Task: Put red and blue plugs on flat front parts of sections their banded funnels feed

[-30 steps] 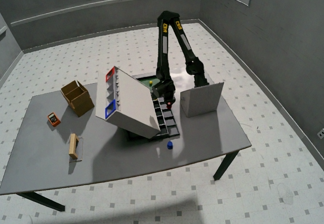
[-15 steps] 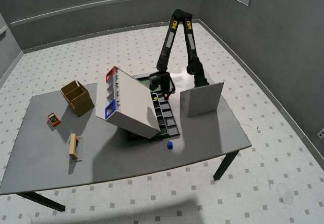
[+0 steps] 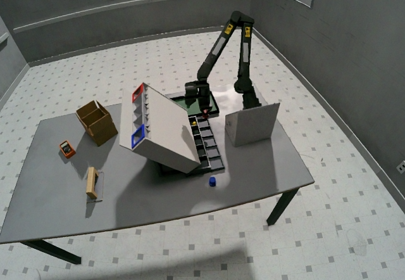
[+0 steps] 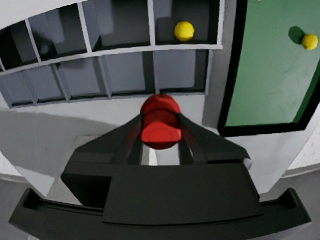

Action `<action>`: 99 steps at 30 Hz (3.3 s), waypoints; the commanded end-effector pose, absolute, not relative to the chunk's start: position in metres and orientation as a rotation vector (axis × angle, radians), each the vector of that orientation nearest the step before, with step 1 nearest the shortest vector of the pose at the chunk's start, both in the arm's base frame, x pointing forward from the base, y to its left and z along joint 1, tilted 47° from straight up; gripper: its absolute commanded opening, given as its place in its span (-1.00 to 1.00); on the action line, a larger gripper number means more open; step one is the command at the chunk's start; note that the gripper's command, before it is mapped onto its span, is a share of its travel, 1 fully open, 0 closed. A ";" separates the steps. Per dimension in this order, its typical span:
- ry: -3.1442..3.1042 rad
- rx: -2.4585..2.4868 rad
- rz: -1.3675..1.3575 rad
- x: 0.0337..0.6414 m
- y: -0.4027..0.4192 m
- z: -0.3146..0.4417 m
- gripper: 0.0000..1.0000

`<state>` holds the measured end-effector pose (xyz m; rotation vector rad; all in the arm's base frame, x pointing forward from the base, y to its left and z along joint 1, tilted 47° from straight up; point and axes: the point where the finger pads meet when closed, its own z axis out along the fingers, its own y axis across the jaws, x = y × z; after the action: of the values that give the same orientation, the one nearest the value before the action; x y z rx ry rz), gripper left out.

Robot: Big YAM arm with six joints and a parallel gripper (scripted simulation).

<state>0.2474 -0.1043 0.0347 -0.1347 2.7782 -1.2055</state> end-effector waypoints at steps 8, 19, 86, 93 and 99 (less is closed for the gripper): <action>2.775 -0.184 -1.197 0.261 -0.121 0.062 -1.00; 2.779 -0.188 -1.200 0.259 -0.127 0.067 -1.00; 2.802 -0.205 -1.205 0.257 -0.159 0.026 -1.00; 2.806 -0.208 -1.205 0.257 -0.171 0.015 -1.00; 2.805 -0.207 -1.205 0.259 -0.177 0.010 -1.00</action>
<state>0.2606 -0.1723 0.0150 -0.1844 2.7960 -1.1999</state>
